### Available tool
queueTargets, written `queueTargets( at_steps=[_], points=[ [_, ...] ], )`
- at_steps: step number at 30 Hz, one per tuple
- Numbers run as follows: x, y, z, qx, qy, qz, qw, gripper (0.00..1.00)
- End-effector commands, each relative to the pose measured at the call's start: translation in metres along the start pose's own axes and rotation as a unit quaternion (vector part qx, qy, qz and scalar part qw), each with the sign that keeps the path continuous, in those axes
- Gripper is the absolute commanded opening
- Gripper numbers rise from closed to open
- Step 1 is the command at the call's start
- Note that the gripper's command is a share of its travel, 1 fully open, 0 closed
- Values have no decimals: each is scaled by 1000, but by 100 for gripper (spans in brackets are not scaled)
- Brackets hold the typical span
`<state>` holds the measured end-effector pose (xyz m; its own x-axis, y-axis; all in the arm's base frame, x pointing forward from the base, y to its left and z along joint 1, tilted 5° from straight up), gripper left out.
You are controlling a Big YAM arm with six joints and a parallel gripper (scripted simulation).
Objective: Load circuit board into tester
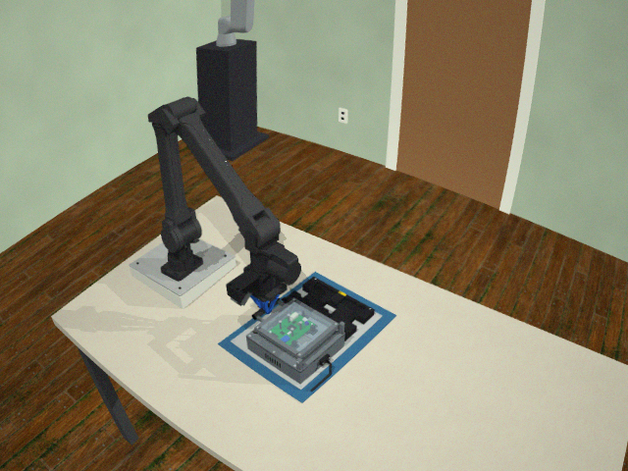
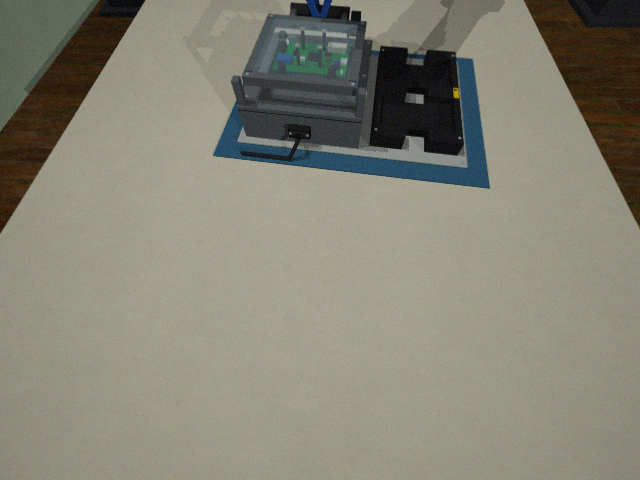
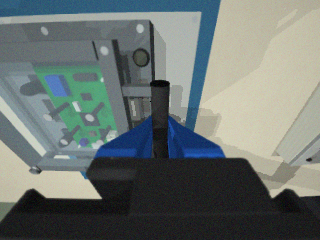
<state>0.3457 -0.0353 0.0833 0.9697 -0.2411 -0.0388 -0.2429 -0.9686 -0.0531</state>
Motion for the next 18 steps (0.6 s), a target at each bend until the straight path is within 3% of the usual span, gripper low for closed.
queueTargets(
  at_steps=[1, 18],
  points=[
    [16, -8, -5, 2, 7, -7, 1000, 0],
    [20, -7, -14, 2, 8, -8, 1000, 0]
  ],
)
Point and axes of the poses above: the point where the finger pads meet when closed, its own z axis out along the fingers, its own x axis across the jaws, y = z × x, the point moved 6 cm from there along -z, back along the fingers, and after that the axes turned 6 degrees about z, right-handed, at the moved point
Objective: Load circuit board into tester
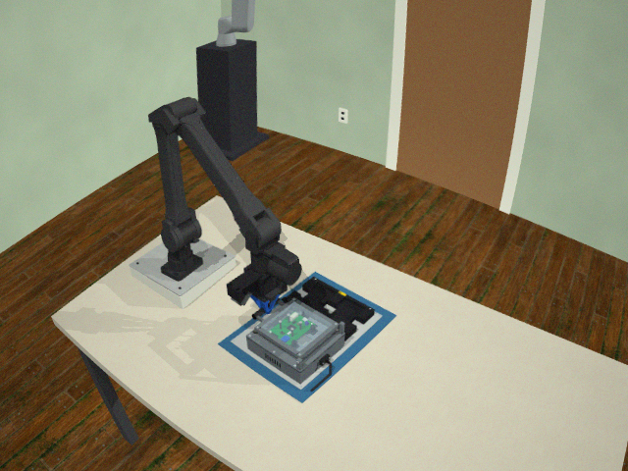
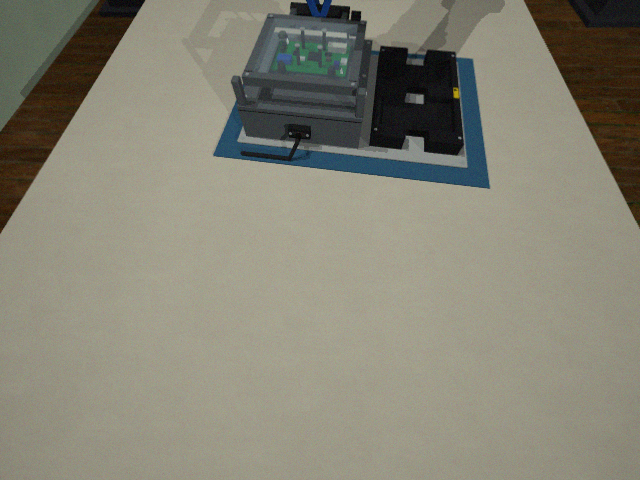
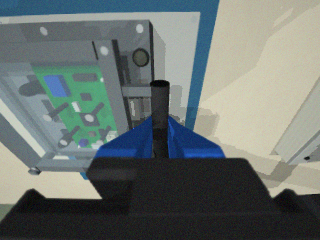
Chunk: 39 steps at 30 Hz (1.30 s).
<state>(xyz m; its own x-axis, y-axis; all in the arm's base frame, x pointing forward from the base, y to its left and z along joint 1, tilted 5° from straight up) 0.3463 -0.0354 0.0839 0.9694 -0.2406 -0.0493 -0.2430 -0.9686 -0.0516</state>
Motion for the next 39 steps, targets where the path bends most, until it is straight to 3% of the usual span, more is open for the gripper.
queueTargets(
  at_steps=[1, 17, 18, 39],
  points=[
    [19, -7, -13, 3, 13, -8, 1000, 0],
    [19, -7, -13, 3, 13, -7, 1000, 0],
    [19, -7, -13, 3, 13, -7, 1000, 48],
    [20, -7, -22, 4, 30, -8, 1000, 48]
  ],
)
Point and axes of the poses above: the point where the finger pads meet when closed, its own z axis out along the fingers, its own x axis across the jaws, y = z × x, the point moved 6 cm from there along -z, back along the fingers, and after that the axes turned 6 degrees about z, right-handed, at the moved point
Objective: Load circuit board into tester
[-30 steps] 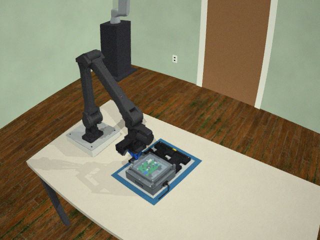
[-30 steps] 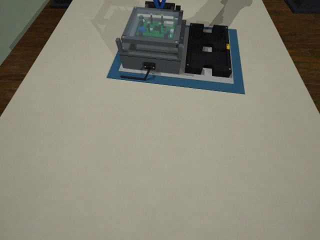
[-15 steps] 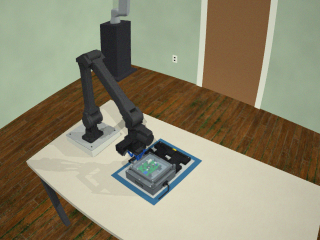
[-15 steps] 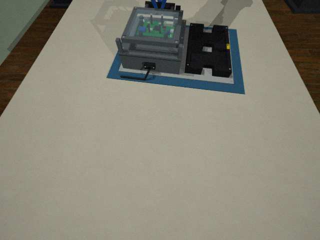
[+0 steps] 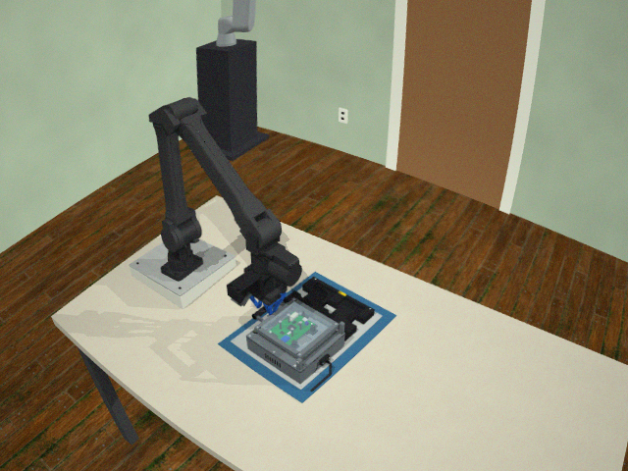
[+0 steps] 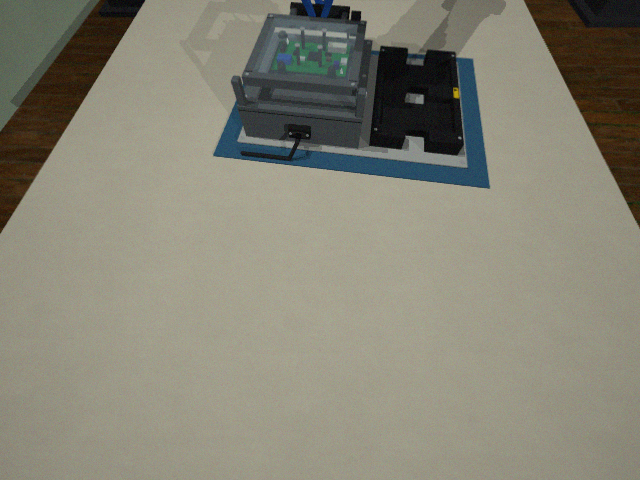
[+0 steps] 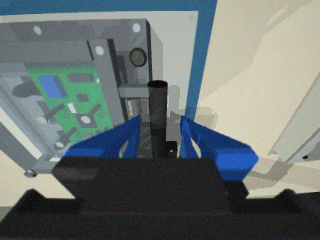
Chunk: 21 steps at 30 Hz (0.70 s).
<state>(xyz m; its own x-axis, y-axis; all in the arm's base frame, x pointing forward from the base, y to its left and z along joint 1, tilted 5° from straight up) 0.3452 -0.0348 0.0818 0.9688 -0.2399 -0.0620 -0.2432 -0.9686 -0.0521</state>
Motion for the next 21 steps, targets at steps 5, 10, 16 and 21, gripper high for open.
queueTargets(
  at_steps=[5, 10, 16, 21],
  points=[
    [21, -7, -25, 4, 37, -8, 999, 48],
    [21, -7, -25, 4, 37, -8, 999, 48],
    [21, -7, -26, 4, 37, -8, 999, 48],
    [21, -6, -29, 4, 37, -8, 999, 48]
  ],
)
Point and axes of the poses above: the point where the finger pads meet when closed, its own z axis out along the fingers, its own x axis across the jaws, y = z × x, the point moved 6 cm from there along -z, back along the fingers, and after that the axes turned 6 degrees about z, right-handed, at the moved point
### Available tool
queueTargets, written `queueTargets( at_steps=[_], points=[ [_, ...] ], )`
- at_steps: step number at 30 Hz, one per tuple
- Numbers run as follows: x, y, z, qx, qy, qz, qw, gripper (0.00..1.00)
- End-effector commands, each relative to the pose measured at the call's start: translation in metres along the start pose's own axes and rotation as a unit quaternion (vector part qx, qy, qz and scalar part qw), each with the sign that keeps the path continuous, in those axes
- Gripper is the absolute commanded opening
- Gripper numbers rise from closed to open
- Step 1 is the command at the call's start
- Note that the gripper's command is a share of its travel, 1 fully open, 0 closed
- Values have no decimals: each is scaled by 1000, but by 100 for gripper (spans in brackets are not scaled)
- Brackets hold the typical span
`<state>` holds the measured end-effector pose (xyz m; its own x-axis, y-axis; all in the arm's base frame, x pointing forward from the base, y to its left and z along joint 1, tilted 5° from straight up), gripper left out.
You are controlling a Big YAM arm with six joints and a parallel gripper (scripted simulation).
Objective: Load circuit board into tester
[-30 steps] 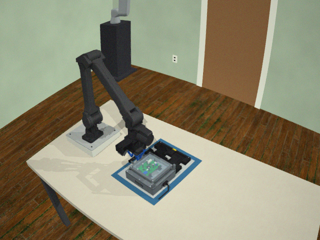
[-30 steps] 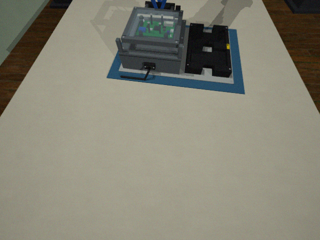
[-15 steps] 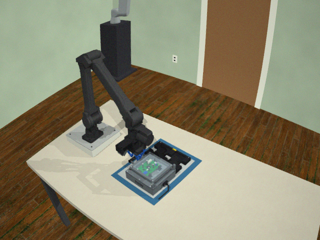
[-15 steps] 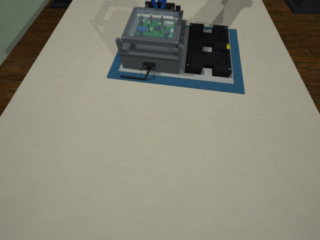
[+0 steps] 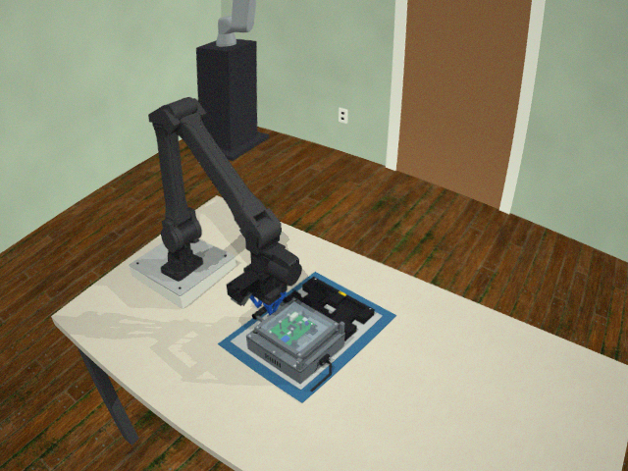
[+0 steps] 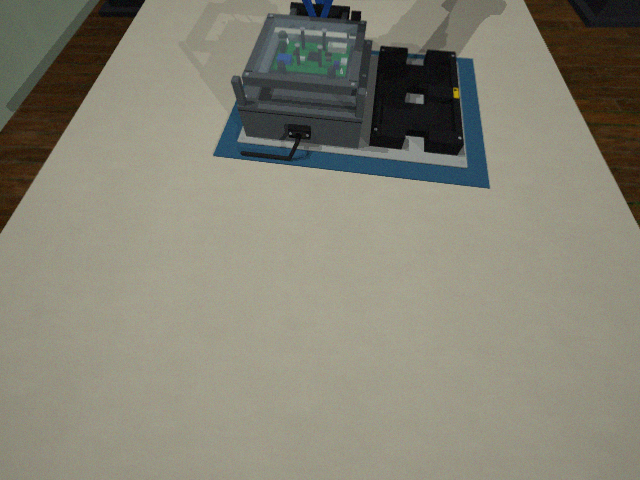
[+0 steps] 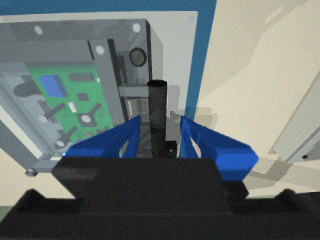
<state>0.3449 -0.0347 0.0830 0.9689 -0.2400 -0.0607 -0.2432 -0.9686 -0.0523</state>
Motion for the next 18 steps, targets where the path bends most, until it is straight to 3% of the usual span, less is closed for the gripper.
queueTargets(
  at_steps=[1, 18],
  points=[
    [21, -6, -29, 4, 36, -8, 999, 48],
    [20, -2, -59, 4, 37, -4, 999, 48]
  ],
)
Point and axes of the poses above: the point where the finger pads meet when closed, its own z axis out along the fingers, its own x axis across the jaws, y = z × x, the point moved 6 cm from there along -z, back along the fingers, and after that the axes turned 6 degrees about z, right-handed, at the moved point
